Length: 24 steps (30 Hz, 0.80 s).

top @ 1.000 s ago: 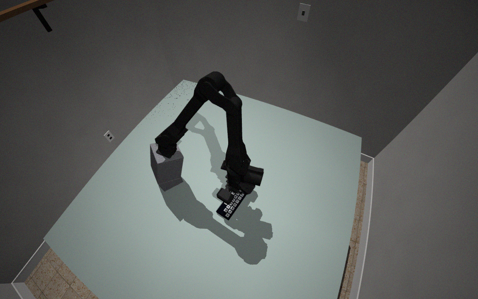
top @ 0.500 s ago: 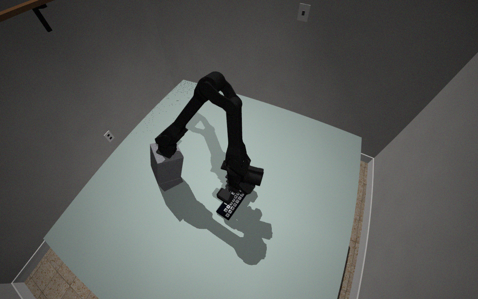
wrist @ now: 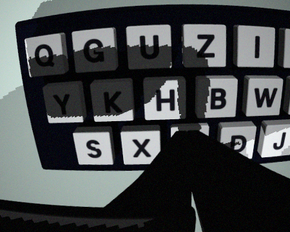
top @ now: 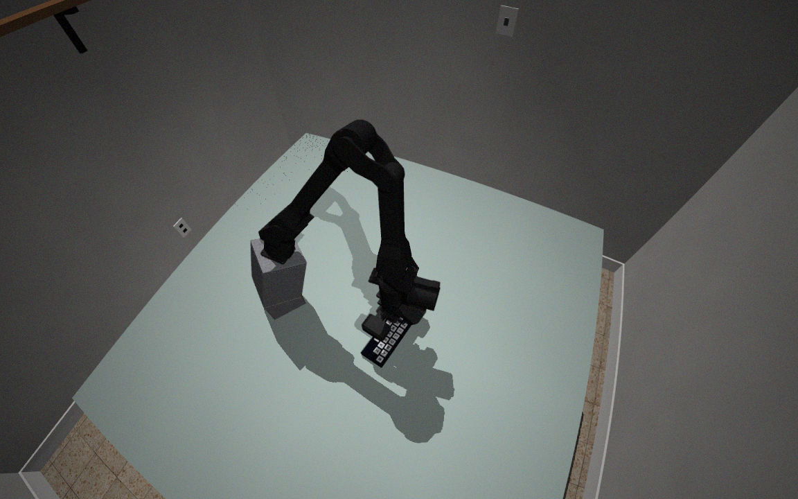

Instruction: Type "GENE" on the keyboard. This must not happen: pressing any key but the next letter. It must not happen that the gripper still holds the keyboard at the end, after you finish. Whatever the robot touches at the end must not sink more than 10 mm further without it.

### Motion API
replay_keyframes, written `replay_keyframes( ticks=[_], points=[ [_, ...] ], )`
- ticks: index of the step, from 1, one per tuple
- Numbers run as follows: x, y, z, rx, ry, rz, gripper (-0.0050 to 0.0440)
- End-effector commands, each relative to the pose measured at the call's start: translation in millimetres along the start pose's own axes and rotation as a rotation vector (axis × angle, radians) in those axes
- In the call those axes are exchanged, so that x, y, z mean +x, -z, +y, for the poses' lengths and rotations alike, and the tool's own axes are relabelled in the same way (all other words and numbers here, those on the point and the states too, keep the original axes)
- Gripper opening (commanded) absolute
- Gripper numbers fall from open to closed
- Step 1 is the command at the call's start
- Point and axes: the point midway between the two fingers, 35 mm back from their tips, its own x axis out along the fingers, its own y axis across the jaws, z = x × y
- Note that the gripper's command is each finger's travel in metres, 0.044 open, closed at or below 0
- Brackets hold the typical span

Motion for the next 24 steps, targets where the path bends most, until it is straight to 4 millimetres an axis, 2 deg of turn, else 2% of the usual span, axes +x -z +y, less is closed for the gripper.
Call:
replay_keyframes(
  ticks=[1,20,24],
  points=[
    [3,1,-1,0.004,0.007,0.003,0.0000],
    [3,1,-1,0.004,0.007,0.003,0.0000],
    [-14,0,-1,0.004,0.007,0.003,0.0000]
  ],
)
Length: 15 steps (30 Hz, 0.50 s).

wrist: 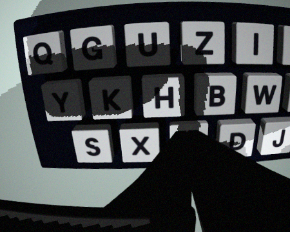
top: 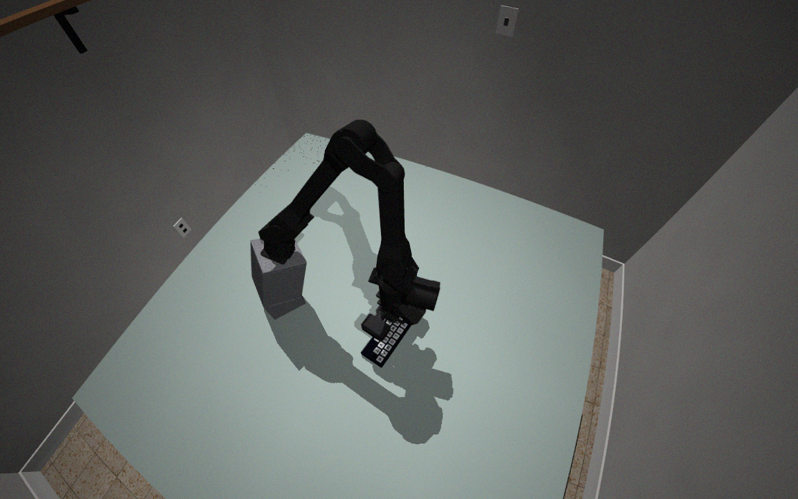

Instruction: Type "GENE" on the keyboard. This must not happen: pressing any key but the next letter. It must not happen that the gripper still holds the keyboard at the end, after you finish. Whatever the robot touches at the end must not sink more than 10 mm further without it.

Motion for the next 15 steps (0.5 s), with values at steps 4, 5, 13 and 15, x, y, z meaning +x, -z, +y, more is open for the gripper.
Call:
replay_keyframes(
  ticks=[4,5,13,15],
  points=[
    [-31,0,-1,0.001,0.005,-0.002,0.0000],
    [-31,0,-1,0.001,0.005,-0.002,0.0000],
    [-29,-1,-3,0.006,0.008,0.000,0.0000],
    [-29,-7,-20,0.004,0.009,0.001,0.0000]
  ],
)
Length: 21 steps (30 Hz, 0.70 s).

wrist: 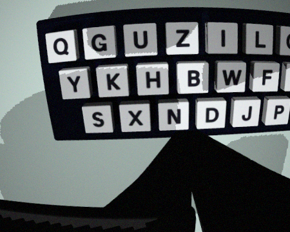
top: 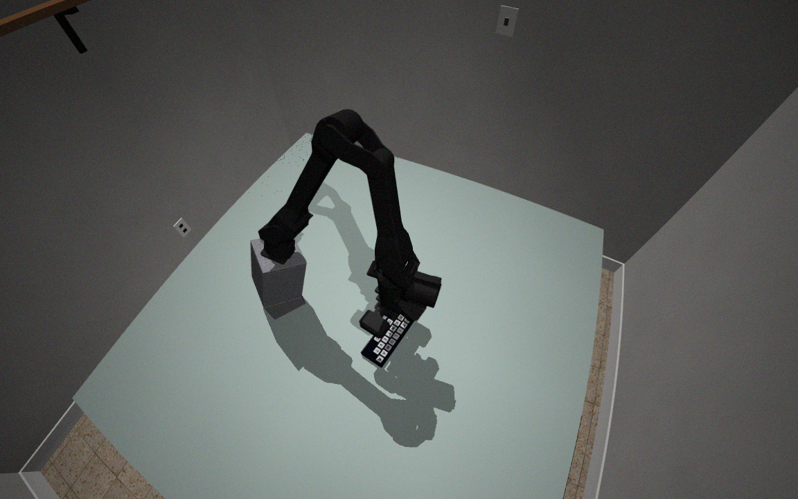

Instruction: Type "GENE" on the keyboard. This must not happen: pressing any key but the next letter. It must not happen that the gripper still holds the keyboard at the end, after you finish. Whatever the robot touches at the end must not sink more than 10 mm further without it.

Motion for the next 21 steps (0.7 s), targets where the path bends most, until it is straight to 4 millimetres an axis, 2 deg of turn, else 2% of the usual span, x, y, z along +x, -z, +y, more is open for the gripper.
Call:
replay_keyframes(
  ticks=[1,2,5,10,14,21],
  points=[
    [0,-10,-30,0.004,0.000,0.002,0.0000],
    [-1,-14,-43,0.003,0.000,0.001,0.0000],
    [-3,-17,-61,0.002,-0.003,0.000,0.0000],
    [-2,-18,-62,0.002,-0.003,0.000,0.0000],
    [12,-18,-62,0.002,-0.003,0.000,0.0000],
    [14,-18,-62,0.002,-0.003,0.000,0.0000]
  ],
)
